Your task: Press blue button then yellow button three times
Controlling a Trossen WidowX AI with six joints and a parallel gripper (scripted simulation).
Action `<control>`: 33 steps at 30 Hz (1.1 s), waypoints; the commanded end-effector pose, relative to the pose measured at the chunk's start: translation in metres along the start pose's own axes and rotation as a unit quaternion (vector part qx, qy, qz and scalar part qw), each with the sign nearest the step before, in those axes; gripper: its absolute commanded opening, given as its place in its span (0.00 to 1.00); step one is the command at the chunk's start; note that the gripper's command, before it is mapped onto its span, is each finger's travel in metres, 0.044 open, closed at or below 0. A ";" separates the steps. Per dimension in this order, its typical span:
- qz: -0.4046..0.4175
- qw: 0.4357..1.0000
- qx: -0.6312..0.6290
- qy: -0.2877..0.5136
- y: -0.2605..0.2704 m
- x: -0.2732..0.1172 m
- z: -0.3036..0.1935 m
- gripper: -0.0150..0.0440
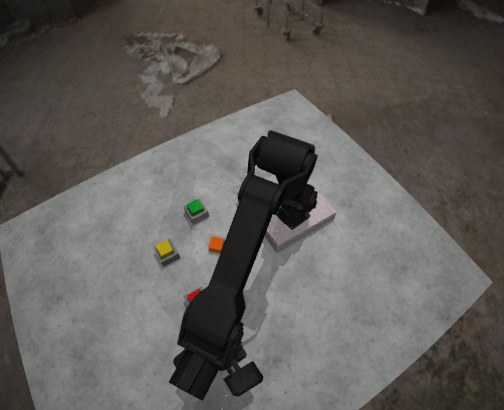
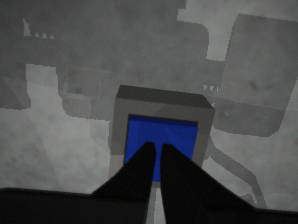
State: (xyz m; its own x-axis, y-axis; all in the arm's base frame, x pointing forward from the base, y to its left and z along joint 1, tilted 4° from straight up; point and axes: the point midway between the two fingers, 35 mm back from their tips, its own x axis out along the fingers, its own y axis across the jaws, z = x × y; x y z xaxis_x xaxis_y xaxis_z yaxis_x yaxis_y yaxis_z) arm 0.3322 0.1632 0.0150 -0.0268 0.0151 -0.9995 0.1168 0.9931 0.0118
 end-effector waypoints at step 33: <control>-0.009 1.000 0.002 -0.003 -0.145 -0.099 0.033 0.29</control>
State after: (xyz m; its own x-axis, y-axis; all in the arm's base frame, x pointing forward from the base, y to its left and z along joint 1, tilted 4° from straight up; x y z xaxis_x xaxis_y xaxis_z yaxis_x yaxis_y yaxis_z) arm 0.3530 0.0653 0.1107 -0.0233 0.0047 -0.9997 0.1124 0.9937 0.0021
